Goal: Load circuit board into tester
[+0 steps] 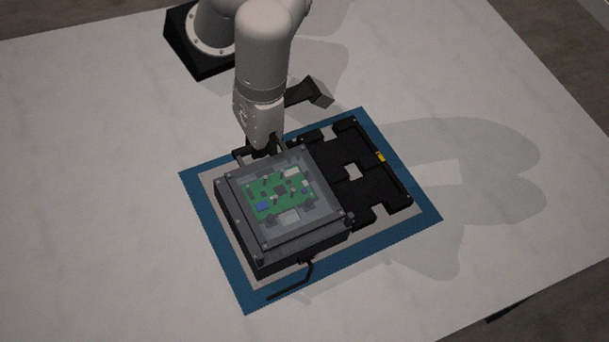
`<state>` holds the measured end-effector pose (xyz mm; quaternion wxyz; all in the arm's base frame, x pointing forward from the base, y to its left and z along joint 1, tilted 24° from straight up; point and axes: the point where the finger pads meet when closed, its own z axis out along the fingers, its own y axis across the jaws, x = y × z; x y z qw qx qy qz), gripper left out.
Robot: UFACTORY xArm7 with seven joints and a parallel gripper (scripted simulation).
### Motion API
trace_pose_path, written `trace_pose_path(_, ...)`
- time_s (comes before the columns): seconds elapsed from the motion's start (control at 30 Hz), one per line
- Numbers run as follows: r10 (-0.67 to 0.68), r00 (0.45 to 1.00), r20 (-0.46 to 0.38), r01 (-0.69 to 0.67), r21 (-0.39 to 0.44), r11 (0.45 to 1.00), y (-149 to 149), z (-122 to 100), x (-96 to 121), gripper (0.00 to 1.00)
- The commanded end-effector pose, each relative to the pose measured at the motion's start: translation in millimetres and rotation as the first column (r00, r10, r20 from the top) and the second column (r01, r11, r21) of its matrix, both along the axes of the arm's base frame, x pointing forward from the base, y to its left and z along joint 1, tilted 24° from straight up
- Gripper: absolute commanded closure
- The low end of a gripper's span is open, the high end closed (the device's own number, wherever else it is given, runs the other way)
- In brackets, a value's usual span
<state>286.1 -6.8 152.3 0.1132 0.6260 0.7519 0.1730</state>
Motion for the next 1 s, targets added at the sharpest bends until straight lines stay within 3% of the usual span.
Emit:
trace_pose_path(0.0, 0.000, 1.000, 0.003, 0.000, 0.000, 1.000, 0.1, 0.2, 1.3, 1.00)
trace_pose_path(0.97, 0.000, 1.000, 0.003, 0.000, -0.001, 1.000, 0.7, -5.5, 3.2, 1.00)
